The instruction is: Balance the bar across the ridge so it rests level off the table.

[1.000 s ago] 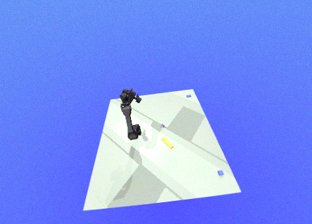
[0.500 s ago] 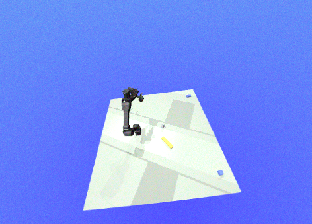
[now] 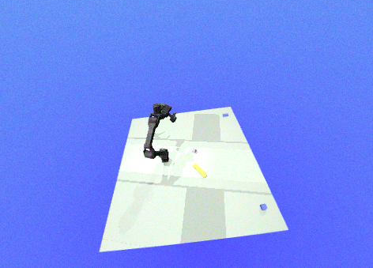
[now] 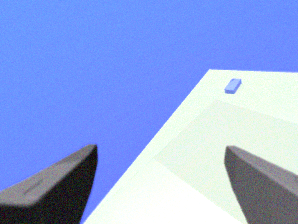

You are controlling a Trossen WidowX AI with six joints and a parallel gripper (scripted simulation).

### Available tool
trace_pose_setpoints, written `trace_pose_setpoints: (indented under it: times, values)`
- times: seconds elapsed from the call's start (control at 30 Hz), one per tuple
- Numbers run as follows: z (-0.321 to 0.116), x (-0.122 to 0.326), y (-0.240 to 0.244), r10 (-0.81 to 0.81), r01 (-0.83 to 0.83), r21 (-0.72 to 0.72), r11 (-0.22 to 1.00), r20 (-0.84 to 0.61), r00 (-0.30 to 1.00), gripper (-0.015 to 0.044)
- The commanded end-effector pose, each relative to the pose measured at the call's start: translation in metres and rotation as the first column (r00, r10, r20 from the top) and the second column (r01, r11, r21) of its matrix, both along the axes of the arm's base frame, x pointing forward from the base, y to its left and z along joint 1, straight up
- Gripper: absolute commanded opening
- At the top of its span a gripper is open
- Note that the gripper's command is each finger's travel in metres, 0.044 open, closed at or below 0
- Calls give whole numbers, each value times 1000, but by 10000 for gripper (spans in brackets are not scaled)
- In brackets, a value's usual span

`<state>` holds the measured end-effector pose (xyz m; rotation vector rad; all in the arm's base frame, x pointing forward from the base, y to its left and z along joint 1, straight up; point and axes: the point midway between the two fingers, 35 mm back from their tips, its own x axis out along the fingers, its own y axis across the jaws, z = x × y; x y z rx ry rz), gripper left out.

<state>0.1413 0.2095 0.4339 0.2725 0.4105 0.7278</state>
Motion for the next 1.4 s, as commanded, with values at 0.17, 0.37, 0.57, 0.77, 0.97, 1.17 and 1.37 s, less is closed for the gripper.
trace_pose_setpoints:
  times: [0.17, 0.37, 0.57, 0.77, 0.97, 1.17, 1.37]
  values:
    - [-20, 32, 3, -95, 90, -92, 992, -41, 995, 315]
    - [-34, 55, -1, -168, 156, -146, 977, -73, 983, 315]
    - [-47, 79, -8, -245, 222, -194, 956, -107, 964, 315]
    - [-62, 102, -17, -319, 279, -246, 928, -142, 937, 315]
    - [-77, 125, -30, -391, 329, -299, 896, -177, 903, 315]
    - [-90, 149, -51, -472, 389, -366, 845, -169, 865, 315]
    - [-106, 168, -69, -534, 423, -408, 809, -208, 820, 315]
